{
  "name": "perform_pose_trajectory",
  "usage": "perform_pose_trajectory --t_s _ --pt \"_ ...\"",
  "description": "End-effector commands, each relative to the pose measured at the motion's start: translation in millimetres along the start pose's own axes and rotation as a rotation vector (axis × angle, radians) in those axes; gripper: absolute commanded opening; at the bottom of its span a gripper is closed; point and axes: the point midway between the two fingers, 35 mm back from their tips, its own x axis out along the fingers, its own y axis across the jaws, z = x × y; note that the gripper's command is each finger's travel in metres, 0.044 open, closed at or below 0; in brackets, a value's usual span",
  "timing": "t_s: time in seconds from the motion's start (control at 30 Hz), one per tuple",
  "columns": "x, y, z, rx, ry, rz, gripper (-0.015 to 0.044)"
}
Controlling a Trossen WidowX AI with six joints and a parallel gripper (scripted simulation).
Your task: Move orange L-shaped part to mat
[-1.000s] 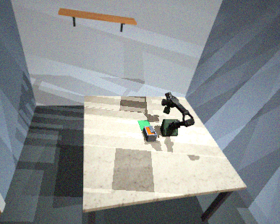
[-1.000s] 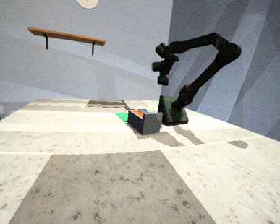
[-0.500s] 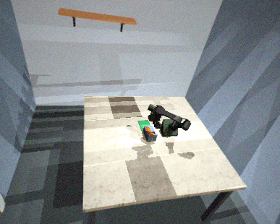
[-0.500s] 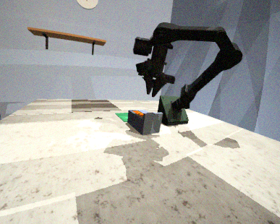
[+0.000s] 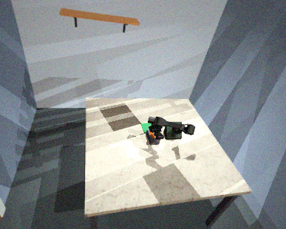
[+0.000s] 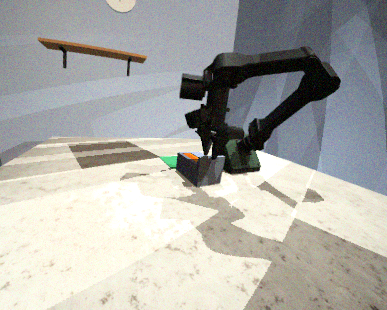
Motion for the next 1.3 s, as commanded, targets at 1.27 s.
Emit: perform_pose_trajectory --t_s 1.27 --pt "47 5 -1 -0.004 -0.008 0.009 0.0180"
